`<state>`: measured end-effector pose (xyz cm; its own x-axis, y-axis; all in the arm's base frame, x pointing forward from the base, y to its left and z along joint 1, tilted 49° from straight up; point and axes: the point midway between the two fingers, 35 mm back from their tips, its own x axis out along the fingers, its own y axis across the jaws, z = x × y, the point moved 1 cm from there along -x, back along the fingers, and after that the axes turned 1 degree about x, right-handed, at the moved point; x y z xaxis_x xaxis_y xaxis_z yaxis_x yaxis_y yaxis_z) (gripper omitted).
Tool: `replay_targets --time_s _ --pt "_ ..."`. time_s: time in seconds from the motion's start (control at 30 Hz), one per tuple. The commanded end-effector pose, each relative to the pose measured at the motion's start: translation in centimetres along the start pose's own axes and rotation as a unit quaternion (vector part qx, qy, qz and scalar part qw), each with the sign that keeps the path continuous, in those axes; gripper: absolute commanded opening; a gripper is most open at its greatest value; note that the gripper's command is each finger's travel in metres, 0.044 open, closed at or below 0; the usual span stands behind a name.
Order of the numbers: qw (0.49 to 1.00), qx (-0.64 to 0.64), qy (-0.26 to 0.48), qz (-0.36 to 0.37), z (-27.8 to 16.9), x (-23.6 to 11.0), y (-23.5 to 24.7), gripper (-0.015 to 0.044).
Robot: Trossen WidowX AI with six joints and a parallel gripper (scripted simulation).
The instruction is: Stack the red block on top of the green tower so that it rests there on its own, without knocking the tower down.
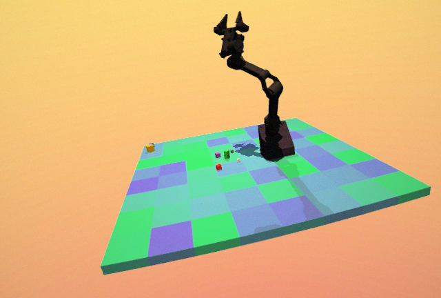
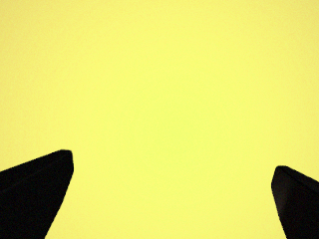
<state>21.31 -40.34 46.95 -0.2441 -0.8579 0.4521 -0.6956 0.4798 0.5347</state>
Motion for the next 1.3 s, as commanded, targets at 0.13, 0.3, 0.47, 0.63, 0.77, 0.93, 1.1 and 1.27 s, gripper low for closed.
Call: replay_targets --time_s 0.13,0.3,0.47,0.63,0.77,0.93,1.1,1.27 --pt "0.984 -0.135 0.065 -0.095 -1.8 -2.5 -5.3 0.044" --pt "0.917 -0.293 0.175 -0.205 -3.4 -7.4 -12.1 0.044" --pt "0.832 -0.396 0.278 -0.27 -4.1 -12.7 -16.8 0.044" --pt "0.692 -0.487 0.416 -0.333 -3.8 -20.4 -21.5 0.044" --pt "0.576 -0.522 0.516 -0.361 -2.9 -26.5 -23.8 0.044" --pt "0.414 -0.53 0.639 -0.374 -1.0 -34.8 -25.2 0.044" --pt "0.246 -0.491 0.751 -0.366 1.6 -43.1 -24.8 0.044" --pt "0.085 -0.406 0.844 -0.339 4.8 -50.8 -22.3 0.044"
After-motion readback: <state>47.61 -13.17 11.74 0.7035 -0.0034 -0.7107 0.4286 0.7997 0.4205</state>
